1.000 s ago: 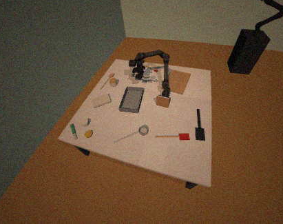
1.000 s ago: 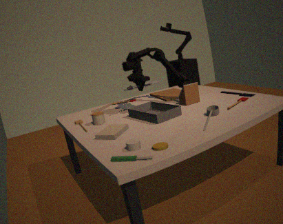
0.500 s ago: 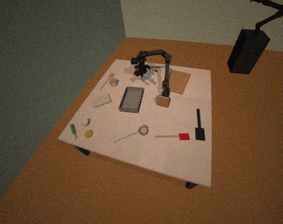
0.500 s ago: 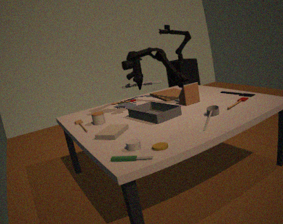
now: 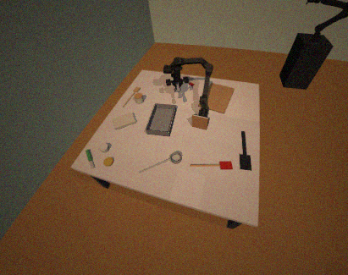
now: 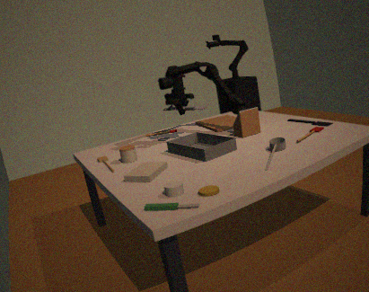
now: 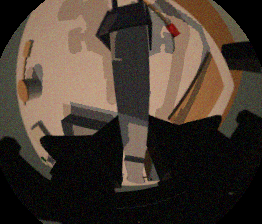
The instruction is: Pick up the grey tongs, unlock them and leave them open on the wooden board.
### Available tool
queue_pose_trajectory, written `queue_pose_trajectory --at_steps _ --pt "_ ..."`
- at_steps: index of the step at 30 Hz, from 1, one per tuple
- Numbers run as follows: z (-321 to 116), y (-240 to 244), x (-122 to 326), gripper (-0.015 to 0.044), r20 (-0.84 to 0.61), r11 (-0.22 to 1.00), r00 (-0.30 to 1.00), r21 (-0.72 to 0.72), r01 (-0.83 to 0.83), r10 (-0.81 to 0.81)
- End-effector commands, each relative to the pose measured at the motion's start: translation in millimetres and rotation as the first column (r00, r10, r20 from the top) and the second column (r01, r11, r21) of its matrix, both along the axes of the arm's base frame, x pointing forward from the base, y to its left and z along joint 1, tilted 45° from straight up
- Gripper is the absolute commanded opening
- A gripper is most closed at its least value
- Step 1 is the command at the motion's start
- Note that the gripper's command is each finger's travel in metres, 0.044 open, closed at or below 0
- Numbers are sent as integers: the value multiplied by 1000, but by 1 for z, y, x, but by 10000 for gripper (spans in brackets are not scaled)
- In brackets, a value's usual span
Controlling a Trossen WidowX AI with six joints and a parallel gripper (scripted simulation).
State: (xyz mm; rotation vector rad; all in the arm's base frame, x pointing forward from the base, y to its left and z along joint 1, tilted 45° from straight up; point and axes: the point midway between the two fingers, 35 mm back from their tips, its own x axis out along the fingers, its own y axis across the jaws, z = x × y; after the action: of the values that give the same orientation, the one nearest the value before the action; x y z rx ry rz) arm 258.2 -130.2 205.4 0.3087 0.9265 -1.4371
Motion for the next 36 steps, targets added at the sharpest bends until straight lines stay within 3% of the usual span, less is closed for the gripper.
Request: queue_pose_trajectory --at_steps 1,12,23,30,36 --pt "9 -3 -3 -150 106 996 990 -21 92 -90" --pt "26 -12 -17 -150 404 922 845 -8 387 -351" --pt "43 -19 -32 -150 650 773 549 93 628 -525" --pt "53 -24 -42 -150 754 658 320 191 728 -573" --pt "54 -24 -43 -150 765 643 289 204 738 -576"
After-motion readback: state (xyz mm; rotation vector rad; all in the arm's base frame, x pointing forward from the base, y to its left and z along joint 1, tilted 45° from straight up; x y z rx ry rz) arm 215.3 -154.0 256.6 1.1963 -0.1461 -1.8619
